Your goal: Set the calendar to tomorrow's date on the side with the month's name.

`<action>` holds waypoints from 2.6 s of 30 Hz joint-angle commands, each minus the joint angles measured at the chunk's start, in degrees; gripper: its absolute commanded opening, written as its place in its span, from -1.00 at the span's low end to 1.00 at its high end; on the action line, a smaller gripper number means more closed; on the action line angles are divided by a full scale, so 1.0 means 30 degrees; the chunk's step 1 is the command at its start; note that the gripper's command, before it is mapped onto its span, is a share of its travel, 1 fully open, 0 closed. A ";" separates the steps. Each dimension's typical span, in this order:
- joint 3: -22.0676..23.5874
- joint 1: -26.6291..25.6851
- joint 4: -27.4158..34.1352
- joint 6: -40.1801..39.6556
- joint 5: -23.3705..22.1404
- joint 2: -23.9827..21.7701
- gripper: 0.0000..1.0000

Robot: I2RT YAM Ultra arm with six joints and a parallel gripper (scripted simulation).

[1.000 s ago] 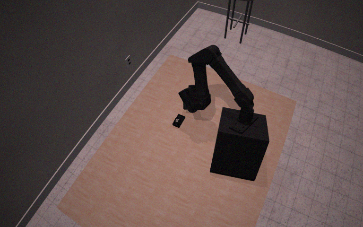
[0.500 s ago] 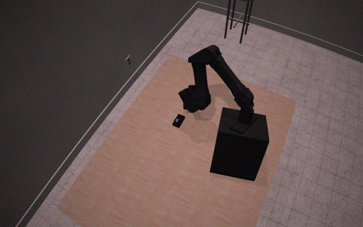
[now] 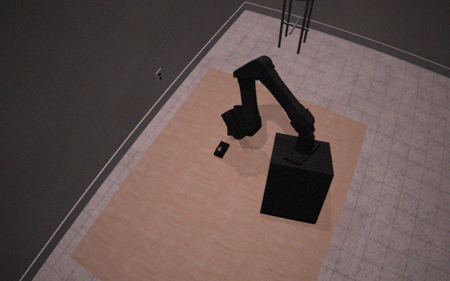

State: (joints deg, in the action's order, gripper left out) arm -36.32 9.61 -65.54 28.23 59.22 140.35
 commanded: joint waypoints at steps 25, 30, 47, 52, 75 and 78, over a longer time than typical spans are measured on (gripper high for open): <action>0.0726 0.0869 0.2607 0.1033 0.0651 -0.2614 -0.49; 0.1098 0.1524 0.5119 0.1971 0.1137 -0.4673 -0.49; 0.1246 0.2214 0.8078 0.3062 0.1626 -0.6807 -0.49; 0.1233 0.2209 0.8132 0.3081 0.1608 -0.6824 -0.49; -0.1214 0.0995 1.9034 0.6821 -0.2434 -1.0266 -0.49; -0.1294 0.0956 1.9387 0.6943 -0.2565 -1.0377 -0.49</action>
State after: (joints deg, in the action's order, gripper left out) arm -39.92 12.29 -10.04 48.14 51.94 110.02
